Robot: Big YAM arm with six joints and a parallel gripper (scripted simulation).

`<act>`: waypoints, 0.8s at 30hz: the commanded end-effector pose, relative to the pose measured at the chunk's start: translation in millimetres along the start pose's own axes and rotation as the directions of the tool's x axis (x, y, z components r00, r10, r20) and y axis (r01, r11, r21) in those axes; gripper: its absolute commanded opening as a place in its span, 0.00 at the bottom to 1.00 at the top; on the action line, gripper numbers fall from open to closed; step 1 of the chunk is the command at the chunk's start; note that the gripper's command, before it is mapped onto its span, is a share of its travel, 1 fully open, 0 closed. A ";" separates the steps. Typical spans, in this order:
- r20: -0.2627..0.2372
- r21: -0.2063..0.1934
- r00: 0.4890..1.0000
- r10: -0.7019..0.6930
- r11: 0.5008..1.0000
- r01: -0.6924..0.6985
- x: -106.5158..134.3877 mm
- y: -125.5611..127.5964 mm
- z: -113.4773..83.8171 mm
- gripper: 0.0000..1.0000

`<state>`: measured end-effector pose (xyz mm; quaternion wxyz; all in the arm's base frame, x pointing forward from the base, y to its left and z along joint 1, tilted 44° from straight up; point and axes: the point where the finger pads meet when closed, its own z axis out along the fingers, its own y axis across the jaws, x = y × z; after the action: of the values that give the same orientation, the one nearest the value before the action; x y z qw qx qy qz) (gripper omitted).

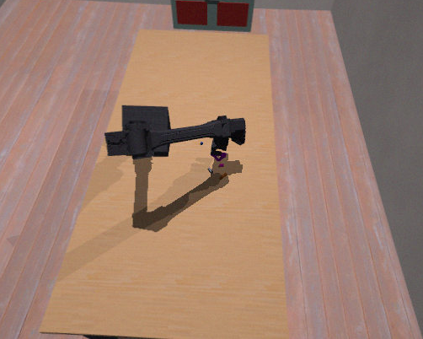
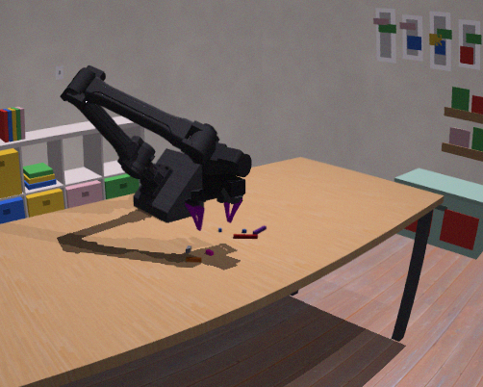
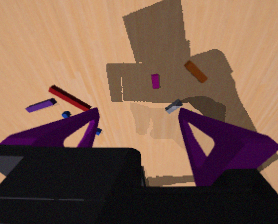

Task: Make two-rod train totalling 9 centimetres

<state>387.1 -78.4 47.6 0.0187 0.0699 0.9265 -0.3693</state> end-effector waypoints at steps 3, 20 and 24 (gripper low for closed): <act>0.028 -0.007 0.981 0.189 0.982 -0.189 -18.4 -21.3 -12.5 1.00; 0.026 -0.008 0.921 0.389 0.921 -0.389 -19.2 -35.8 -11.8 1.00; 0.029 -0.009 0.870 0.492 0.871 -0.492 -20.4 -44.7 -12.8 1.00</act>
<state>386.0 -97.3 65.8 0.0880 0.2417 0.8961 -0.3617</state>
